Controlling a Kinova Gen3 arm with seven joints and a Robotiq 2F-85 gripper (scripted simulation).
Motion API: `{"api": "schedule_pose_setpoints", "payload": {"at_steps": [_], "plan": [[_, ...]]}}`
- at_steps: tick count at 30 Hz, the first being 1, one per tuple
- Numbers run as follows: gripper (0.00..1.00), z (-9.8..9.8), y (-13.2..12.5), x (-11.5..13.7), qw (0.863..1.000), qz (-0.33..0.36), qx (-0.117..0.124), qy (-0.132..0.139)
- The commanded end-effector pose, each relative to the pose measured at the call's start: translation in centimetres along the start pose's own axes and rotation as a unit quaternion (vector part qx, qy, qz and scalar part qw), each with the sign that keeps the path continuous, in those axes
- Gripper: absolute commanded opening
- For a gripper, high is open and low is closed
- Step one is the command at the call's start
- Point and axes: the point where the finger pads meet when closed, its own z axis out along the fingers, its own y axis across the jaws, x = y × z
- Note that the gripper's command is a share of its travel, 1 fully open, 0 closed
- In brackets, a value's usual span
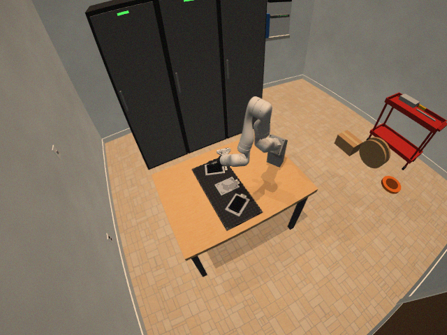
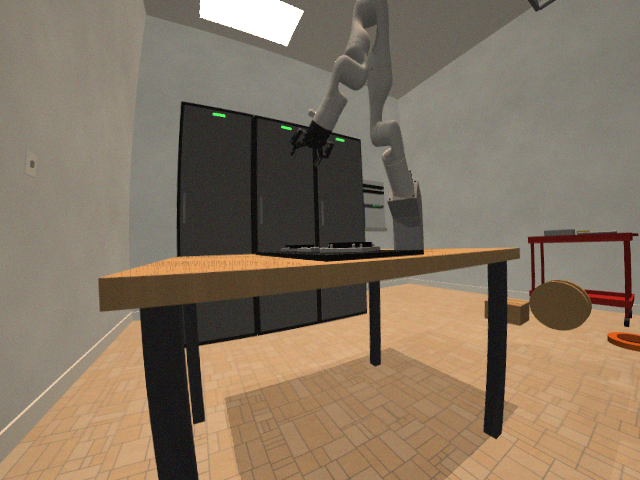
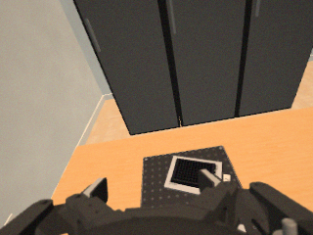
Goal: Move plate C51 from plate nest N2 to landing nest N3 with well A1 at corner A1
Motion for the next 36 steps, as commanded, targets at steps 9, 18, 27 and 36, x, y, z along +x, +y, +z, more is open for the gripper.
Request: {"api": "schedule_pose_setpoints", "payload": {"at_steps": [9,18,27,36], "plan": [[1.0,1.4,0.5,-0.2,0.999,0.034,-0.021,-0.006],[1.0,2.8,1.0,-0.5,0.996,0.073,-0.042,-0.015],[1.0,3.8,1.4,-0.7,0.993,0.103,-0.058,-0.022],[1.0,5.2,1.9,-0.9,0.986,0.142,-0.079,-0.031]]}}
